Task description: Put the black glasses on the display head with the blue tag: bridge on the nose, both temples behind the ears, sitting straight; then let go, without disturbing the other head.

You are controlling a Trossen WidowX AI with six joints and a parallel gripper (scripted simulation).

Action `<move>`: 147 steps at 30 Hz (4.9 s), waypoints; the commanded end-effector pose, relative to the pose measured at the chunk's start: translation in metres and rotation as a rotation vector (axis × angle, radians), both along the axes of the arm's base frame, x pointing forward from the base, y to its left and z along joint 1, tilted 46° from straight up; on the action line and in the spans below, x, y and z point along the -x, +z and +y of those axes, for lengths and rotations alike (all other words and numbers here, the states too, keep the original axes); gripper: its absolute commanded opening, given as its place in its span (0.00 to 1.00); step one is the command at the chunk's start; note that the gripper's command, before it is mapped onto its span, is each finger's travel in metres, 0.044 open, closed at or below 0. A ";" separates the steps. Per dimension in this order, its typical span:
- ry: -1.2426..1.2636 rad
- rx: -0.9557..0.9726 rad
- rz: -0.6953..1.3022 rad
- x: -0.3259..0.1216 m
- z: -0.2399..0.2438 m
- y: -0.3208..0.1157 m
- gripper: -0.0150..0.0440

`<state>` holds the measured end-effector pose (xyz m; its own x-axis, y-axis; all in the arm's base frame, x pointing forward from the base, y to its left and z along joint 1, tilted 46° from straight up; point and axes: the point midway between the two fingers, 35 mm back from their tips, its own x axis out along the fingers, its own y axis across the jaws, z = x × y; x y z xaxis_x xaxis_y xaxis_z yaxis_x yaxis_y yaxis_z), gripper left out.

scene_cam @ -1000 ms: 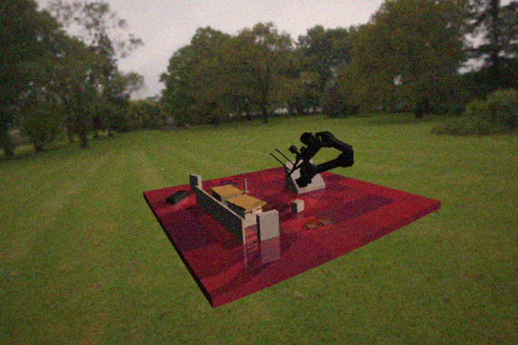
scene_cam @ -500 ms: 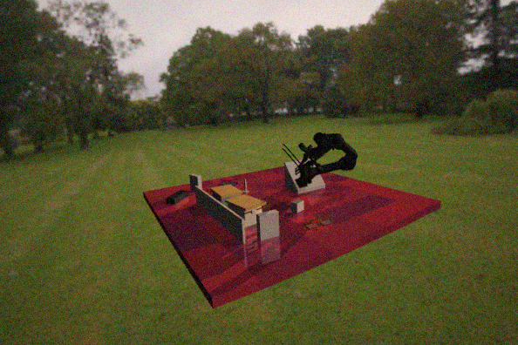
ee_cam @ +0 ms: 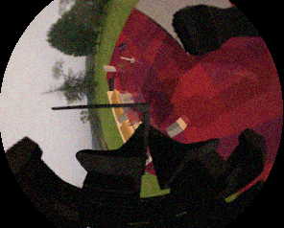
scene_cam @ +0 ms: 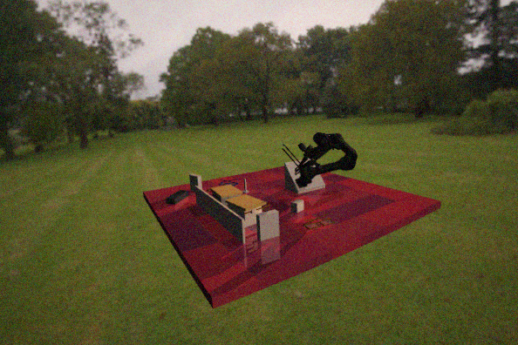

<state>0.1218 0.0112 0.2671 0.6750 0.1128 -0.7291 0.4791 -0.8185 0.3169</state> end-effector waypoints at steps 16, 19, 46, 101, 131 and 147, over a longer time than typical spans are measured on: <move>0.102 0.042 0.096 -0.024 -0.009 -0.010 0.25; 0.140 0.053 0.127 -0.032 -0.012 -0.014 0.25; 0.507 0.044 0.323 -0.093 -0.050 -0.069 0.25; 1.021 -0.249 0.173 -0.126 -0.103 -0.215 0.25; 1.025 -0.236 0.188 -0.127 -0.081 -0.241 0.25; 1.025 -0.236 0.187 -0.131 -0.073 -0.247 0.25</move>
